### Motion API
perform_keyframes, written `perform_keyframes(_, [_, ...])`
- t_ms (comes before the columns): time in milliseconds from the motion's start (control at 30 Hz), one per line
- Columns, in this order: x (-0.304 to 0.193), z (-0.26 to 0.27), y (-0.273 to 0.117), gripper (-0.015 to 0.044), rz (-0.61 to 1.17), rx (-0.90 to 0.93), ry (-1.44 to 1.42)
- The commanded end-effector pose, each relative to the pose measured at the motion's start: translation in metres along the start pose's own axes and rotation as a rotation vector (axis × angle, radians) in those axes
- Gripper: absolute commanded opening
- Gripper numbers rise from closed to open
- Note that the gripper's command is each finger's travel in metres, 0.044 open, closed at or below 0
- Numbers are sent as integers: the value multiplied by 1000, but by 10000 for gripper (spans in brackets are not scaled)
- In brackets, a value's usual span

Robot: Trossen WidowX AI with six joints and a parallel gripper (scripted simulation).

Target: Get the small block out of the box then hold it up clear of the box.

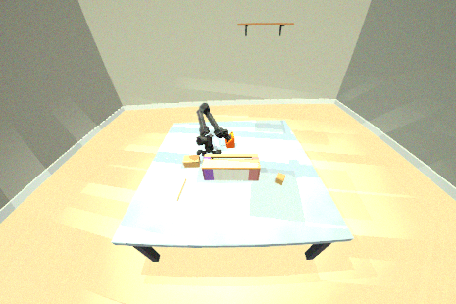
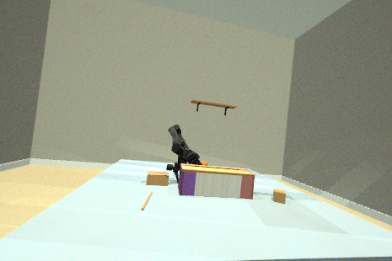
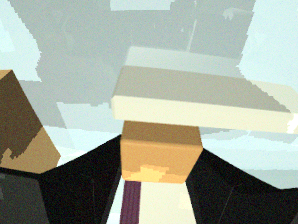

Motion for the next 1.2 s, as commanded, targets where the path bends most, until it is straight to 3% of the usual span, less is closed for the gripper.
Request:
perform_keyframes(0, [-12,-3,-6,0,49,-15,-21])
perform_keyframes(700, [-25,2,-56,0,-5,-2,-2])
perform_keyframes(1167, [-26,-6,-63,0,-32,-20,-572])
Point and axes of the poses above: the point midway between the two fingers, 35 mm back from their tips, its own y axis out along the fingers, its own z axis across the jaws, x = y × z, the point moved 1 cm from there along -y, back along the fingers, and after that the axes turned 3 degrees about -y, right-handed, at the moved point
